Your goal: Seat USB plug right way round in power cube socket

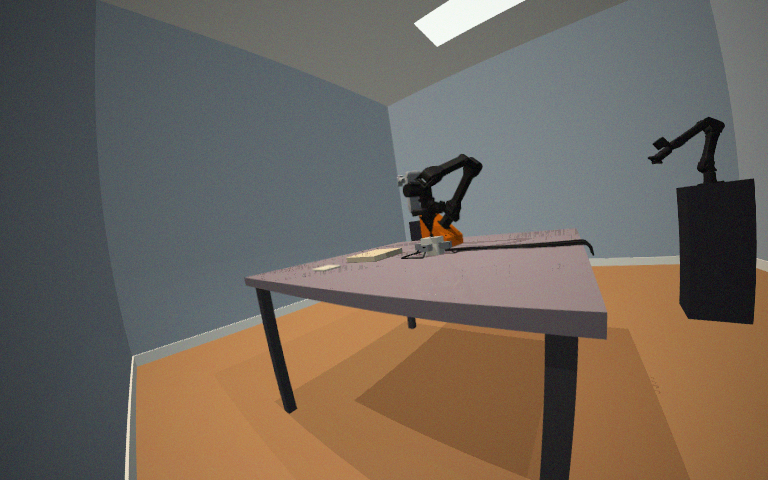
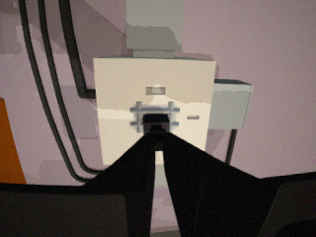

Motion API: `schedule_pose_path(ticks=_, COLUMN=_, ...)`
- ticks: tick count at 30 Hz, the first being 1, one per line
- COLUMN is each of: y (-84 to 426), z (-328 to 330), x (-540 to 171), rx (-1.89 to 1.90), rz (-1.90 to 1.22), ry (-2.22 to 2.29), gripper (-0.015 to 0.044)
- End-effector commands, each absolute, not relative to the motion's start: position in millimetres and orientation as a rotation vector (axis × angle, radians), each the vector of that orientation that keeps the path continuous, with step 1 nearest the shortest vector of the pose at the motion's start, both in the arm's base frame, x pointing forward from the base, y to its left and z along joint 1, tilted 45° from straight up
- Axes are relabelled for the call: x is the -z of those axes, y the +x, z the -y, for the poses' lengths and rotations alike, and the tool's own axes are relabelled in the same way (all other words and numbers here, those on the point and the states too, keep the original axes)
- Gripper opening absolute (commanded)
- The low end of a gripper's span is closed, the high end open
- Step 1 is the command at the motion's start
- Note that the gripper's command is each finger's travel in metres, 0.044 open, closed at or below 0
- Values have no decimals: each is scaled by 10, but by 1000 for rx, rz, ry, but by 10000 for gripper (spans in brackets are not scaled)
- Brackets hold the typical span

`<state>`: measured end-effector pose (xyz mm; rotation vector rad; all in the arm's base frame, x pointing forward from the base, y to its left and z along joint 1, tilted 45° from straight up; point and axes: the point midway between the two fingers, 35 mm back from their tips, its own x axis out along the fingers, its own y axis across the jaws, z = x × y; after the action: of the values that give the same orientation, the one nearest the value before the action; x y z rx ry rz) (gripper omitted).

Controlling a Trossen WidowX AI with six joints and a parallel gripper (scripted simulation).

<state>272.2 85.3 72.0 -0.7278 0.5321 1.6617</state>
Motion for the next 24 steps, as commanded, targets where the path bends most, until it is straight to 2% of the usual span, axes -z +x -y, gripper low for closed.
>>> schedule_pose_path(ticks=1, y=2722, z=-865, x=-714, rx=-1661, rz=-531, ry=-723, gripper=0)
schedule_pose_path(ticks=24, y=2719, z=-878, x=-700, rx=-1661, rz=-530, ry=-723, gripper=0)
